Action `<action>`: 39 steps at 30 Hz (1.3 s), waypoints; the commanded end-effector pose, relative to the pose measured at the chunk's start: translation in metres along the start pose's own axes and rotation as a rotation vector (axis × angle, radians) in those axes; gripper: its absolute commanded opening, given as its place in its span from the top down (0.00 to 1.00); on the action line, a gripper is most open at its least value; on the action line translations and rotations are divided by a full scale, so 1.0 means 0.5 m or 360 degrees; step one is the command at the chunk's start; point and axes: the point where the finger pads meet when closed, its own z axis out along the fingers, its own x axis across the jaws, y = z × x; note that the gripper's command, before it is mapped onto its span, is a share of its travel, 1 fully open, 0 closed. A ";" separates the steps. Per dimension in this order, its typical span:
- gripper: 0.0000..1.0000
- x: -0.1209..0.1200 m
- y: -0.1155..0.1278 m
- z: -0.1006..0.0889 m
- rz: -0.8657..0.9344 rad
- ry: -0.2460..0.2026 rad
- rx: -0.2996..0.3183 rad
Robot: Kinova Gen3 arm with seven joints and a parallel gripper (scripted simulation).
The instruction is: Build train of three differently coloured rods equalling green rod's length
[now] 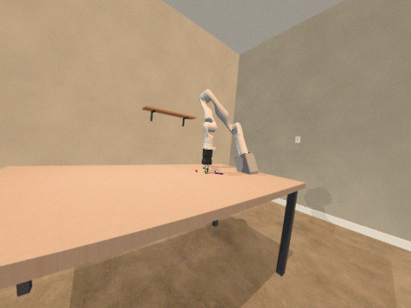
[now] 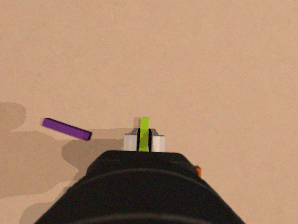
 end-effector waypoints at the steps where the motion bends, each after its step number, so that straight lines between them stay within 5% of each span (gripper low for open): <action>1: 0.58 0.001 -0.001 -0.001 0.0000 0.0002 0.0002; 5: 0.58 0.001 -0.001 -0.001 0.0000 0.0002 0.0002; 9: 0.46 0.001 -0.001 -0.001 0.0000 0.0002 0.0002; 24: 0.46 0.001 -0.001 -0.008 0.0000 0.0002 0.0002; 39: 0.46 0.001 -0.001 -0.122 0.0000 0.0002 0.0002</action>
